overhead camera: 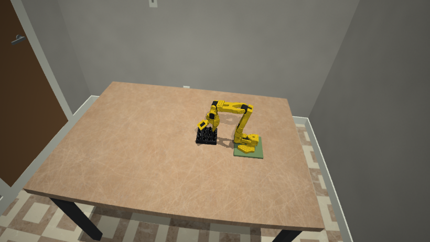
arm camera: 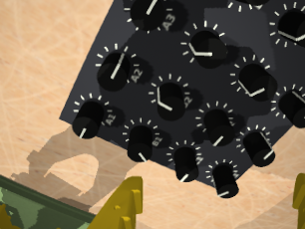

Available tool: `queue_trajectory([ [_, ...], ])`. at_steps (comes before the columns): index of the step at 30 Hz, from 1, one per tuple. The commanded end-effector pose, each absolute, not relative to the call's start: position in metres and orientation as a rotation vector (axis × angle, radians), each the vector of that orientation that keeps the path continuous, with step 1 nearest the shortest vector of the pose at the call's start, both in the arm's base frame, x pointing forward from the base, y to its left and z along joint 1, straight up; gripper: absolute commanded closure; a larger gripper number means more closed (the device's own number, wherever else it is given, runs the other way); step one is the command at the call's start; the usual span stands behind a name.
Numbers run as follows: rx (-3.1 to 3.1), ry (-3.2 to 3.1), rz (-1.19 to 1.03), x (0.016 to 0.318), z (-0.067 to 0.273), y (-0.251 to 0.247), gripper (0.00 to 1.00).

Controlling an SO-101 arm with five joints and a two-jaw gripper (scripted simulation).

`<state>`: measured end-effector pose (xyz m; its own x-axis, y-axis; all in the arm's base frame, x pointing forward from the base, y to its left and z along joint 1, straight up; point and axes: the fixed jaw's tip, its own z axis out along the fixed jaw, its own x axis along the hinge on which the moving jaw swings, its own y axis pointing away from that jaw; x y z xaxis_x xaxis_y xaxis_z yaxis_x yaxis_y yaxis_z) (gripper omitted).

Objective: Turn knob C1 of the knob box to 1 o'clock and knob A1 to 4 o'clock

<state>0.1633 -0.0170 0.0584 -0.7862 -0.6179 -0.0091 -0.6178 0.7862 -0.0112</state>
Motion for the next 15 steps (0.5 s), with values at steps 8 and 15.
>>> queue_trajectory([
  [8, -1.69, 2.648, 0.0, 0.1617, 0.0575, -0.013, 0.72],
  [15, -1.98, 2.439, 0.0, 0.1615, 0.0575, -0.0123, 0.74],
])
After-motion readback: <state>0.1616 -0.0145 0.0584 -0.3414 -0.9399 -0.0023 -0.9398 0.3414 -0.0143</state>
